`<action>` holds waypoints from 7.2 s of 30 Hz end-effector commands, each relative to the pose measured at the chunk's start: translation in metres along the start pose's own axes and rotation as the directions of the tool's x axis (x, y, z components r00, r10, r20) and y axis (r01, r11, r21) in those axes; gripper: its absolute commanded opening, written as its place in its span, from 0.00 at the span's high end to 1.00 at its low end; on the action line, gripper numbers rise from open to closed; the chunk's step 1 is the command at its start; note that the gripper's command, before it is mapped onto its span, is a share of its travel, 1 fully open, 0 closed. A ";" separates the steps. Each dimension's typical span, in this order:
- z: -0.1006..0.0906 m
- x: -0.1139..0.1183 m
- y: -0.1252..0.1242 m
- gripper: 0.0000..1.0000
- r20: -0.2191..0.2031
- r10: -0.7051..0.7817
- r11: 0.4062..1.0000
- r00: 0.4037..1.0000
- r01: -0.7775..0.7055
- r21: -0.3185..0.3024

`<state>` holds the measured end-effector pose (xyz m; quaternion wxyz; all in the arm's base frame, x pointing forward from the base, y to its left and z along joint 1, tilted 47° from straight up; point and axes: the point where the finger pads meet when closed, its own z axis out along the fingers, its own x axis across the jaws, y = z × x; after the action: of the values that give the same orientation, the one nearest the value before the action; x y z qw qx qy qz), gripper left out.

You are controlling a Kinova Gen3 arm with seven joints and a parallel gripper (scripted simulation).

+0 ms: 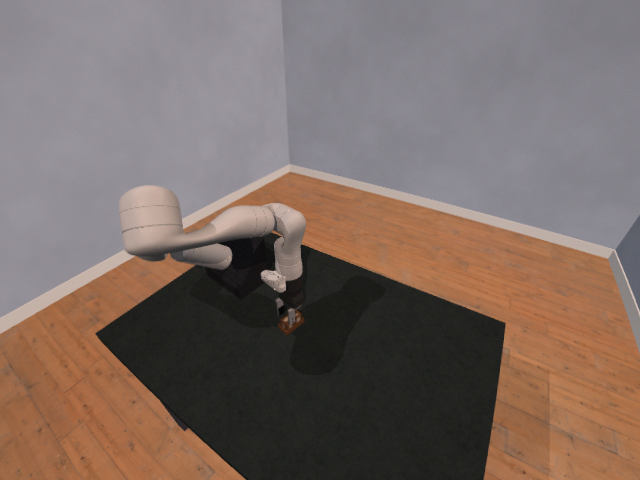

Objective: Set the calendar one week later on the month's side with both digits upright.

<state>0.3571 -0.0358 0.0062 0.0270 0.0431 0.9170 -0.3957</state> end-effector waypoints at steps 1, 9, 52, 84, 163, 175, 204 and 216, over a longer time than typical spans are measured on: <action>-0.001 0.000 0.000 0.10 0.002 0.000 1.000 1.000 0.000 -0.001; -0.001 0.000 0.000 0.10 0.002 0.000 1.000 1.000 0.000 -0.001; 0.024 0.000 0.000 0.10 0.002 0.000 1.000 1.000 0.000 -0.001; 0.029 0.000 0.000 0.10 0.002 0.000 1.000 1.000 0.000 -0.001; -0.071 0.000 0.000 0.40 0.002 0.000 1.000 1.000 0.000 -0.001; -0.071 -0.001 0.002 0.40 0.002 -0.033 0.999 0.999 0.033 0.000; -0.065 -0.008 0.062 0.40 -0.004 -0.746 0.666 0.666 0.746 0.015; -0.063 -0.004 0.104 0.40 -0.004 -0.968 0.253 0.253 0.968 0.007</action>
<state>0.3742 0.0782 -0.0186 -0.2106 -0.5130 0.7599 -0.3391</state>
